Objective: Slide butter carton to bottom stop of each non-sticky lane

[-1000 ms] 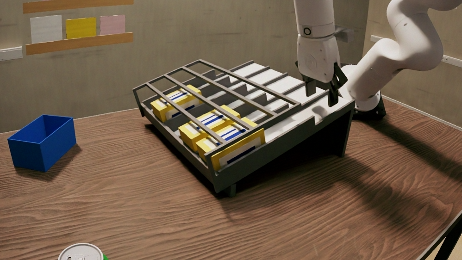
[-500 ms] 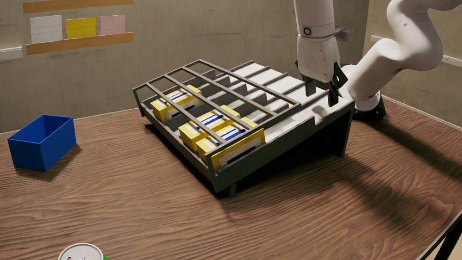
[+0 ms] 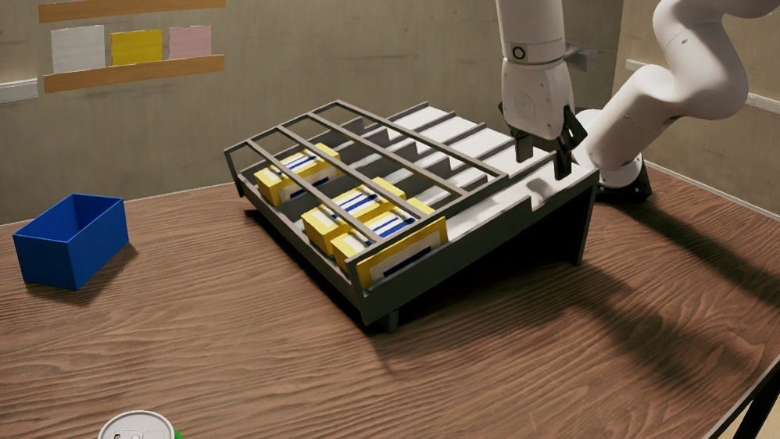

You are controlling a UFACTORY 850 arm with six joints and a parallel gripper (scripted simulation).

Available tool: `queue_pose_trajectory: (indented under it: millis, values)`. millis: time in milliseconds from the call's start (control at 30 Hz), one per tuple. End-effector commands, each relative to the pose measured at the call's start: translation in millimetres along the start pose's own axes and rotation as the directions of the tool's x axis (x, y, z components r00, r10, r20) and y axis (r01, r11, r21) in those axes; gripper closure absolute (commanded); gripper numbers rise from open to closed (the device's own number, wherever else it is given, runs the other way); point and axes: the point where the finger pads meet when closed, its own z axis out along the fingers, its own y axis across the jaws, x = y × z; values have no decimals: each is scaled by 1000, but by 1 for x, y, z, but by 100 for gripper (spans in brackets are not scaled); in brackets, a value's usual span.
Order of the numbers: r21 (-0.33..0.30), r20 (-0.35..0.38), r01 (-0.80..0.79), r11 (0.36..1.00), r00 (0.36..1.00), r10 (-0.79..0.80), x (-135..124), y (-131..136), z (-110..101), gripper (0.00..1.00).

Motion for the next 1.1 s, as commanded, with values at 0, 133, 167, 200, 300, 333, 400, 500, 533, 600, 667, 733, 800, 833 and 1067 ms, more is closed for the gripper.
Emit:
queue_pose_trajectory:
  millis: [0, 133, 167, 200, 300, 333, 400, 500, 533, 600, 667, 733, 800, 833, 1067]
  values:
    - [0, 1, 0, 1000, 1000, 0, 0, 0, 0, 20]
    - [0, 1, 0, 1000, 1000, 0, 0, 0, 0, 19]
    - [0, 1, 0, 1000, 1000, 0, 0, 0, 0, 19]
    - [0, 1, 0, 1000, 1000, 0, 0, 0, 0, 19]
    - [0, 1, 0, 1000, 1000, 0, 0, 0, 0, 19]
    - [0, 1, 0, 1000, 1000, 0, 0, 0, 0, 19]
    - [0, 1, 0, 1000, 1000, 0, 0, 0, 0, 19]
    - [0, 1, 0, 1000, 1000, 0, 0, 0, 0, 19]
    - [0, 1, 0, 1000, 1000, 0, 0, 0, 0, 19]
    - [0, 1, 0, 1000, 1000, 0, 0, 0, 0, 17]
    - [0, 1, 0, 1000, 1000, 0, 0, 0, 0, 17]
    - [0, 1, 0, 1000, 1000, 0, 0, 0, 0, 17]
    - [0, 1, 0, 1000, 1000, 0, 0, 0, 0, 17]
    - [0, 1, 0, 1000, 1000, 0, 0, 0, 0, 17]
    - [0, 1, 0, 1000, 1000, 0, 0, 0, 0, 17]
